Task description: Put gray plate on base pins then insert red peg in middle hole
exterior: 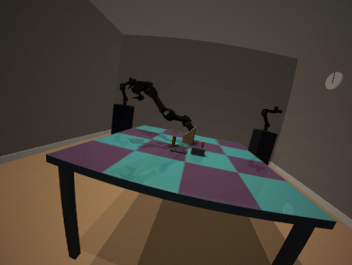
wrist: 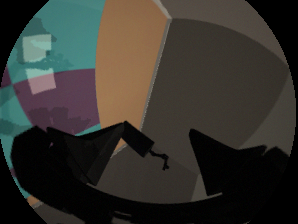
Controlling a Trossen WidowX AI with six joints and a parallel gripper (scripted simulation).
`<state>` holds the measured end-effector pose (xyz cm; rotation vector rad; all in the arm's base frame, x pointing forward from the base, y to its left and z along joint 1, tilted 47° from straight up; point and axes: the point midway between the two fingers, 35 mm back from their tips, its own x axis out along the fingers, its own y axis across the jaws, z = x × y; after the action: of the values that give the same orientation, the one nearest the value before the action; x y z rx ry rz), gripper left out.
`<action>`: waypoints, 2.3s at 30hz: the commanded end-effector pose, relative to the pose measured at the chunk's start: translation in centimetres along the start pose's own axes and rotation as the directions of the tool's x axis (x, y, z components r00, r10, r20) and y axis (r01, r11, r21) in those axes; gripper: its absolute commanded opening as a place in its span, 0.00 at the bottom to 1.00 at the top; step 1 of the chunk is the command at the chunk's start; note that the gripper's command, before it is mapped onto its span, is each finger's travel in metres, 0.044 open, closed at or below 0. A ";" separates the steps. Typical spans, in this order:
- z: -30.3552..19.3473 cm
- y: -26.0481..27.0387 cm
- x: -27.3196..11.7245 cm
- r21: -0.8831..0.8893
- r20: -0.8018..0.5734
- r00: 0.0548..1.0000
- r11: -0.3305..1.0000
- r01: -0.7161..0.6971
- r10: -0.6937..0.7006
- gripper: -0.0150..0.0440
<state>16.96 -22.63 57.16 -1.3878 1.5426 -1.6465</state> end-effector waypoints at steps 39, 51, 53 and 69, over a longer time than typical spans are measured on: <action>-47.7 -2.5 -29.7 -0.258 -0.944 -0.277 -0.123 0.958 -0.177 1.00; -43.4 1.0 -46.4 -0.640 -0.680 -0.731 -0.442 0.629 -0.056 1.00; -42.2 1.8 -48.9 -0.671 -0.620 -0.784 -0.502 0.546 -0.023 1.00; -27.4 8.9 -63.1 -0.577 -0.121 -0.959 -0.804 -0.141 0.255 1.00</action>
<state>9.68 41.61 35.23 0.5922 1.1221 1.0103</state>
